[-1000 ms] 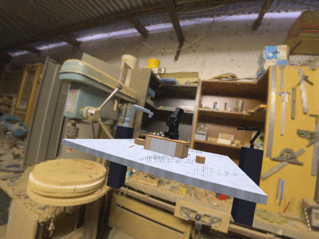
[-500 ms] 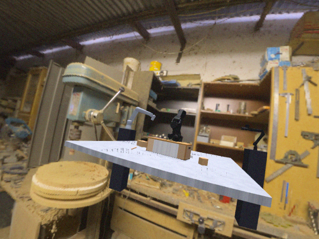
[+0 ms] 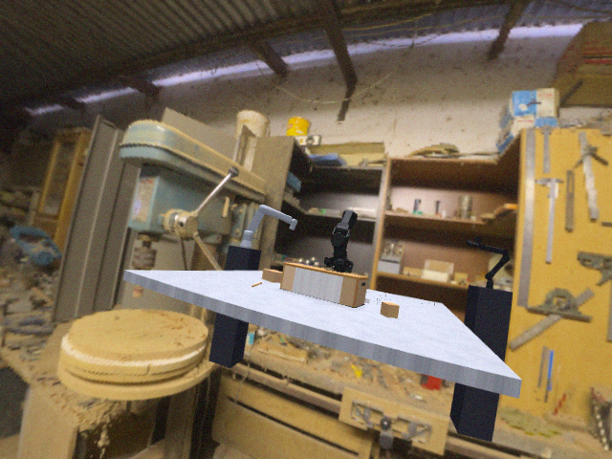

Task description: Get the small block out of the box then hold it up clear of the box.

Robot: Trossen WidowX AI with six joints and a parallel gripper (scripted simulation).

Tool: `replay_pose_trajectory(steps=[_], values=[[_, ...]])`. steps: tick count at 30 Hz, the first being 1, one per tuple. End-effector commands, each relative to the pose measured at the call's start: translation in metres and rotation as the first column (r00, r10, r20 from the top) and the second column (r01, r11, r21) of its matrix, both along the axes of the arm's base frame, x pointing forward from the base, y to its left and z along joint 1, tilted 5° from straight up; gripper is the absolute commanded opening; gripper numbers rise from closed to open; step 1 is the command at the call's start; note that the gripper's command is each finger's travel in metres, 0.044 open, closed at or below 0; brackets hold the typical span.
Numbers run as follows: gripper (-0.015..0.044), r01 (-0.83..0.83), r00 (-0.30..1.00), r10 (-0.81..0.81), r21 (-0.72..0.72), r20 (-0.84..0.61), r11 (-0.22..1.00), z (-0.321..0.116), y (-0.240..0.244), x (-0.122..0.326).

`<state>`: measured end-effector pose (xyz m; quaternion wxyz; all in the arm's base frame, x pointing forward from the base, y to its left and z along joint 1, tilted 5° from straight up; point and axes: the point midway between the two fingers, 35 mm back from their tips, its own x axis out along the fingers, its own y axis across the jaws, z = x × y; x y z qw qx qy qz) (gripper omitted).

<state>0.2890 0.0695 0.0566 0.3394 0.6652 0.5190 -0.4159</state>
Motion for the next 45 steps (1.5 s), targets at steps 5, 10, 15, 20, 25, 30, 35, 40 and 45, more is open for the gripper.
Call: replay_pose_trajectory(steps=[5,10,15,20,25,30,35,40,45], values=[[0.04,0.003,1.0,-0.003,-0.002,0.0,1.0,0.001,0.008,0.003],[0.04,0.003,1.0,-0.003,-0.001,0.001,1.0,0.001,0.013,0.004],[0.04,0.003,1.0,-0.003,-0.001,0.001,1.0,0.002,0.018,0.005],[0.04,0.003,1.0,-0.003,0.0,0.001,1.0,0.002,0.023,0.006],[0.04,0.003,1.0,-0.003,0.001,0.001,1.0,0.003,0.028,0.007],[0.04,0.003,1.0,-0.003,0.001,0.001,1.0,0.003,0.033,0.008],[0.04,0.003,1.0,-0.003,0.002,0.001,1.0,0.004,0.038,0.01],[0.04,0.002,1.0,-0.002,0.003,0.001,1.0,0.012,0.044,0.012],[0.04,0.0,1.0,0.0,0.005,0.002,1.0,0.06,0.034,0.008]])
